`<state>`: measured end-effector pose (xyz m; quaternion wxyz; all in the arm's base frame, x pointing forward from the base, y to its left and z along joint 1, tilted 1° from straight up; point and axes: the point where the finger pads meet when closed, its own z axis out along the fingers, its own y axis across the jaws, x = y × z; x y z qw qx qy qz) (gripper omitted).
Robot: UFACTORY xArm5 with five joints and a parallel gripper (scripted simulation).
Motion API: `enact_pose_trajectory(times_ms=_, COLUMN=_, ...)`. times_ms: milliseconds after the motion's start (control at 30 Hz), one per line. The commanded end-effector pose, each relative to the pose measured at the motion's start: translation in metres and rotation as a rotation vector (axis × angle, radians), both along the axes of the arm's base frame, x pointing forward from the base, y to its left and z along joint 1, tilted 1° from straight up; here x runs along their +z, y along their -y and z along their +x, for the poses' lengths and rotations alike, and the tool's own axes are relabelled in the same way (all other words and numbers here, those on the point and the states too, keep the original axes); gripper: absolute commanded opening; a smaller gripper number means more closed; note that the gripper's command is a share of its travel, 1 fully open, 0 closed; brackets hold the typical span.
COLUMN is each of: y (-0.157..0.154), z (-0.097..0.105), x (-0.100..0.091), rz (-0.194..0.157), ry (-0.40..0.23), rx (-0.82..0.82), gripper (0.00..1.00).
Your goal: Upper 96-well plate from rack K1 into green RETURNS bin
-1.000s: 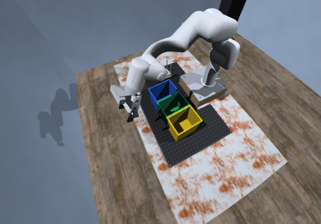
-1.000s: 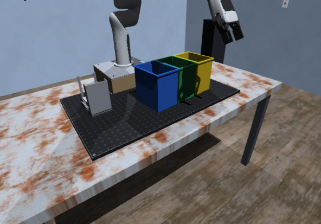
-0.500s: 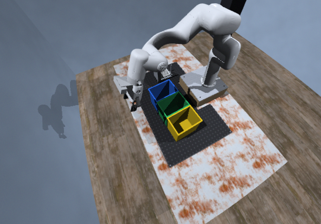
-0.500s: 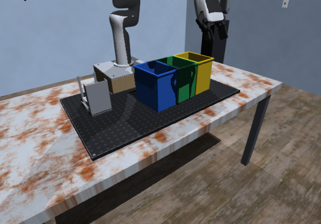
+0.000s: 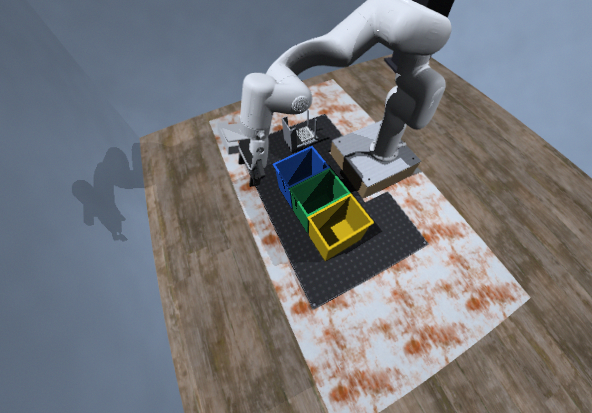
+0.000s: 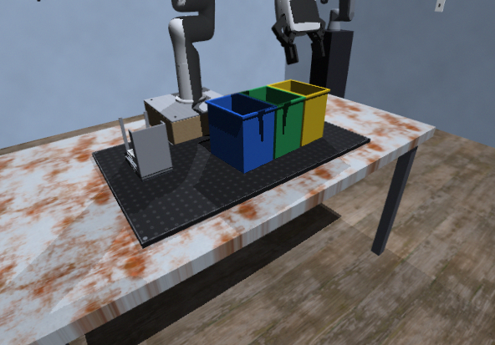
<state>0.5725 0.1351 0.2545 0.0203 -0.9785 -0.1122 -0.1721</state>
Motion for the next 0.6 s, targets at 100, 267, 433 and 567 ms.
enact_pose_trajectory(times_ms=100, y=0.024, z=-0.02, x=0.002, rz=-0.011, ry=-0.066, rx=-0.045, gripper=1.0)
enact_pose_trajectory(times_ms=267, y=0.039, z=-0.036, x=0.002, rz=-0.016, ry=-0.065, rx=-0.047, gripper=1.0)
enact_pose_trajectory(times_ms=433, y=0.054, z=-0.051, x=0.001, rz=-0.023, ry=-0.134, rx=-0.091, gripper=1.0)
enact_pose_trajectory(times_ms=567, y=0.063, z=-0.062, x=0.001, rz=-0.025, ry=-0.134, rx=-0.091, gripper=1.0)
